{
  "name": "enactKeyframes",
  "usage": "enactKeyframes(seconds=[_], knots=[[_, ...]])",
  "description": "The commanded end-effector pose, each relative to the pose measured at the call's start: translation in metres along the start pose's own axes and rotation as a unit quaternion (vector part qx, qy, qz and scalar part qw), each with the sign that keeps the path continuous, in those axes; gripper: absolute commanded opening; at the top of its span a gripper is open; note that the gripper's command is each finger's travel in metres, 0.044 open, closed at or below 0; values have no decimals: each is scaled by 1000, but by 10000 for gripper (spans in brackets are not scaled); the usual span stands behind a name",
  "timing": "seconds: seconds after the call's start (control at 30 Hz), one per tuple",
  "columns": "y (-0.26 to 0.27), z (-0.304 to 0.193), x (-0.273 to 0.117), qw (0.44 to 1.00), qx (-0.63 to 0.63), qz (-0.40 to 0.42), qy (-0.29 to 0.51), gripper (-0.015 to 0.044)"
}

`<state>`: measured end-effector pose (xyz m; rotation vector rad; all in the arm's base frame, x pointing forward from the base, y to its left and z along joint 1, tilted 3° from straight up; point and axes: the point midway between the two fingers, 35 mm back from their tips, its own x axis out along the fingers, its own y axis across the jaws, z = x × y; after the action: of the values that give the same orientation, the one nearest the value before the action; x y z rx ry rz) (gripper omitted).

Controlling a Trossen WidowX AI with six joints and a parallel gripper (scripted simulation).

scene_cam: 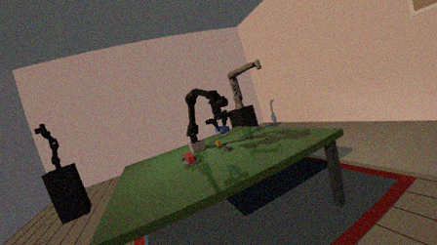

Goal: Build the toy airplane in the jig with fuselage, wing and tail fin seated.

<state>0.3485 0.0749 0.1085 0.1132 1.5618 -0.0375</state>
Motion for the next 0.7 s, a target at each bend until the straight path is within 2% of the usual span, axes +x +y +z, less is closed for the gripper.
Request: enactKeyframes(seconds=[0.0,0.67], knots=[[0,-1,-9,1000,-2,1,-1,0],[-61,-5,-2,991,-133,-3,-1,0]])
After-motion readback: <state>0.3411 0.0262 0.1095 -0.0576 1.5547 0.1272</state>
